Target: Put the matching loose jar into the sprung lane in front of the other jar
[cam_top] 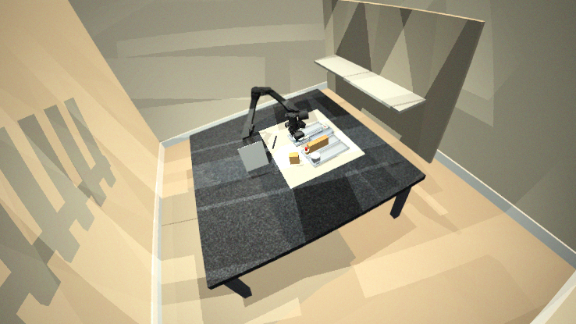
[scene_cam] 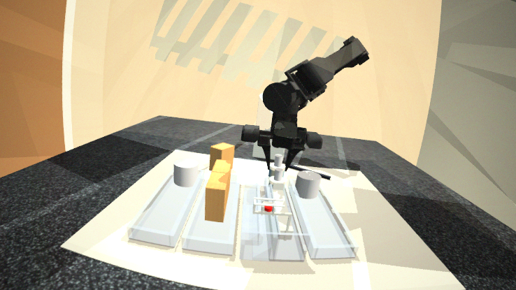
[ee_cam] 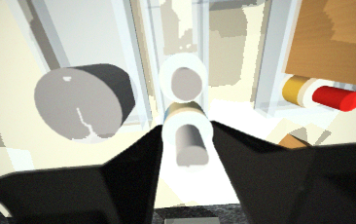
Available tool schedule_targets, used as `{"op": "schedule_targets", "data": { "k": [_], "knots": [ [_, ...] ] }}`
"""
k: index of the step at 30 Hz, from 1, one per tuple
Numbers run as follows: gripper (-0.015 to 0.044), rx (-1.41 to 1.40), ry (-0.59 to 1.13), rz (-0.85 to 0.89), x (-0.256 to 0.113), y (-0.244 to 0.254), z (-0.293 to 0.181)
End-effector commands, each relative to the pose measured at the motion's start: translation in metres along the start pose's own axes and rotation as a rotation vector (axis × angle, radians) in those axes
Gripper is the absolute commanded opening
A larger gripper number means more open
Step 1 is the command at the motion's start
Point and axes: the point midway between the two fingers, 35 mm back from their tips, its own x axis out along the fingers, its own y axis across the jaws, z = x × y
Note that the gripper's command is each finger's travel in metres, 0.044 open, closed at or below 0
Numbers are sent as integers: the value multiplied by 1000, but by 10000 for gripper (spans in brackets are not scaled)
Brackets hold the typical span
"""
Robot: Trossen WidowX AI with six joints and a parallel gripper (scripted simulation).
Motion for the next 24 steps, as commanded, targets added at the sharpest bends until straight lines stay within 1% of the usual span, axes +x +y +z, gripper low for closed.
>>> {"op": "schedule_targets", "data": {
  "k": [1,24],
  "knots": [
    [0,-15,-25,2,-5,2,12],
    [0,-16,-25,2,-6,1,16]
  ]
}}
